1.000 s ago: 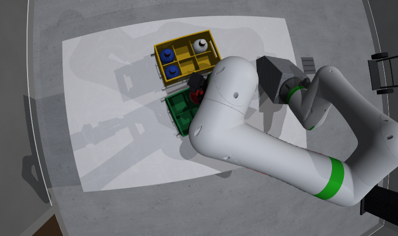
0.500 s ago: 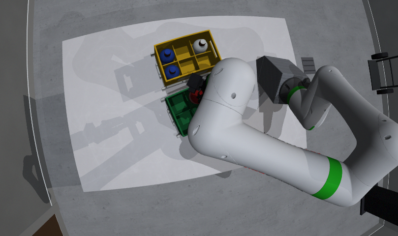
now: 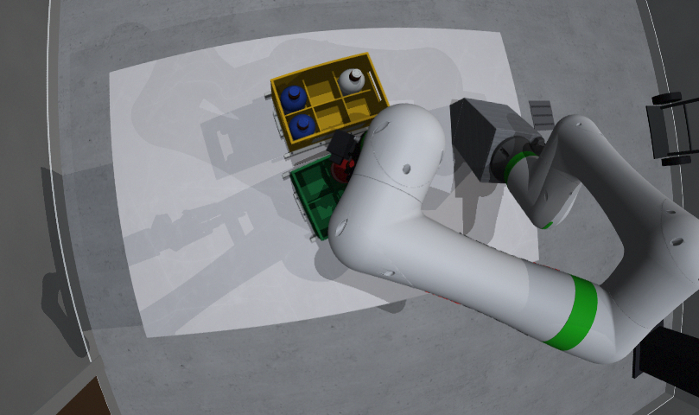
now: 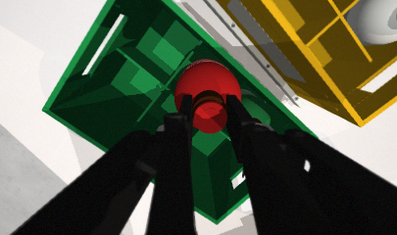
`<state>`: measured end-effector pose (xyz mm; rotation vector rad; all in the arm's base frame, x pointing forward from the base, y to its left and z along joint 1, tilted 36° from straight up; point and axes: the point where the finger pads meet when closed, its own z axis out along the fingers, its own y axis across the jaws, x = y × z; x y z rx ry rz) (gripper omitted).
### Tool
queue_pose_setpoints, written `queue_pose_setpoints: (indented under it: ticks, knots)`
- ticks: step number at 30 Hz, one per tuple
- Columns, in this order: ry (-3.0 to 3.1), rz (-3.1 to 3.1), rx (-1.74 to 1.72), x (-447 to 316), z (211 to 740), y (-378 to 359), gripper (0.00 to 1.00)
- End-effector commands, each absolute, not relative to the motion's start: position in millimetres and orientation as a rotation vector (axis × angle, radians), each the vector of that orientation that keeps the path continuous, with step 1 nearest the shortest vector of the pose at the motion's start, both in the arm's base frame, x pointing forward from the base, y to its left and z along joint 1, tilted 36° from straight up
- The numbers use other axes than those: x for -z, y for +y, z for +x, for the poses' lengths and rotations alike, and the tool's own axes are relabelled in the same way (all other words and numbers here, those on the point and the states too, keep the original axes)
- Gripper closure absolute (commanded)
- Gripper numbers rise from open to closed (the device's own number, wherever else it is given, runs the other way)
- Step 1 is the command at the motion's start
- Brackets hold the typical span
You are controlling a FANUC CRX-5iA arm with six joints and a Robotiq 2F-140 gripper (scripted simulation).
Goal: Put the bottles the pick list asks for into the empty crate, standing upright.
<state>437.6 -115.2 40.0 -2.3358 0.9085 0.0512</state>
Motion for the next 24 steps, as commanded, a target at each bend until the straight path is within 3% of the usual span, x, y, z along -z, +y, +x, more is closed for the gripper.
queue_pose_setpoints:
  ticks: [1, 24]
  knots:
    - [0.909, -2.336, -0.050, -38, 438, -115, 0.90]
    - [0.909, -2.336, -0.050, -23, 442, -104, 0.90]
